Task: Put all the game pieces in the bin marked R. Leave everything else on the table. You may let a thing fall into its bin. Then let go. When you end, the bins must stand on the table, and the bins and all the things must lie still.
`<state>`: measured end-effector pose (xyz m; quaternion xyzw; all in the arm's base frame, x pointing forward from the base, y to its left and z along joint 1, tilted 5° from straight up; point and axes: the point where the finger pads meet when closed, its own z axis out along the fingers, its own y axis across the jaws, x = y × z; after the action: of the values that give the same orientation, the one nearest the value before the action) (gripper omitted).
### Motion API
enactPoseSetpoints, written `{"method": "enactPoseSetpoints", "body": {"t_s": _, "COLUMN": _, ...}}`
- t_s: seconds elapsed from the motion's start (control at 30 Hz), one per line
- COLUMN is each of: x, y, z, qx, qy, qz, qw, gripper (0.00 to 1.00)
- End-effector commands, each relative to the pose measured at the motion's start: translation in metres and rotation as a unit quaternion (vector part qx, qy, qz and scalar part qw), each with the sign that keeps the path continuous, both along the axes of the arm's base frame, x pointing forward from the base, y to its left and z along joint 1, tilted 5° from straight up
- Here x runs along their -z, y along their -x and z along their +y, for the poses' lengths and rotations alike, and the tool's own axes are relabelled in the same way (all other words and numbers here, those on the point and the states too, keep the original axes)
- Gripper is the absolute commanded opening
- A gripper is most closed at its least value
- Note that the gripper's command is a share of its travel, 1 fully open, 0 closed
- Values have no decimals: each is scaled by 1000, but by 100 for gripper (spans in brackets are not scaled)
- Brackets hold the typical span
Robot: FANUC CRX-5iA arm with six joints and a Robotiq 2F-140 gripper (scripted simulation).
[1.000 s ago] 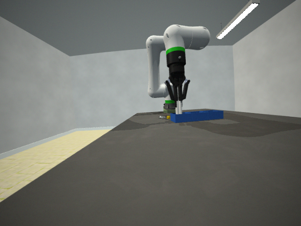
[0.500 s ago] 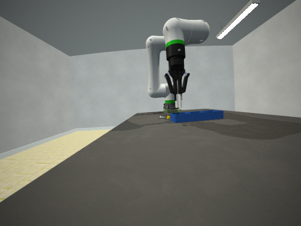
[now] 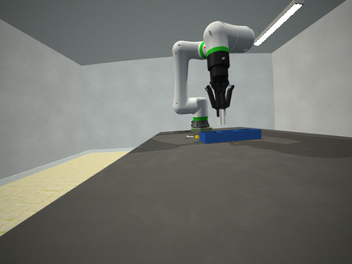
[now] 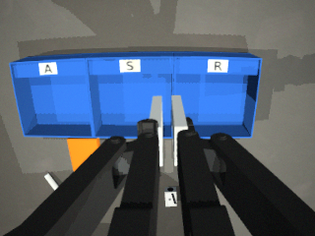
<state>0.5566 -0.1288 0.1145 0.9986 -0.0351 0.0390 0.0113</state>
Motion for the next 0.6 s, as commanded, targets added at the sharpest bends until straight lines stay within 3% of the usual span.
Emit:
{"method": "enactPoseSetpoints", "body": {"t_s": 0.0, "x": 0, "y": -2, "z": 17, "qx": 0, "qy": 0, "qz": 0, "qw": 1000, "gripper": 5}}
{"method": "enactPoseSetpoints", "body": {"t_s": 0.27, "x": 3, "y": -3, "z": 26, "qx": 0, "qy": 0, "qz": 0, "qw": 1000, "gripper": 5}}
{"method": "enactPoseSetpoints", "body": {"t_s": 0.57, "x": 27, "y": -5, "z": 26, "qx": 0, "qy": 0, "qz": 0, "qw": 1000, "gripper": 5}}
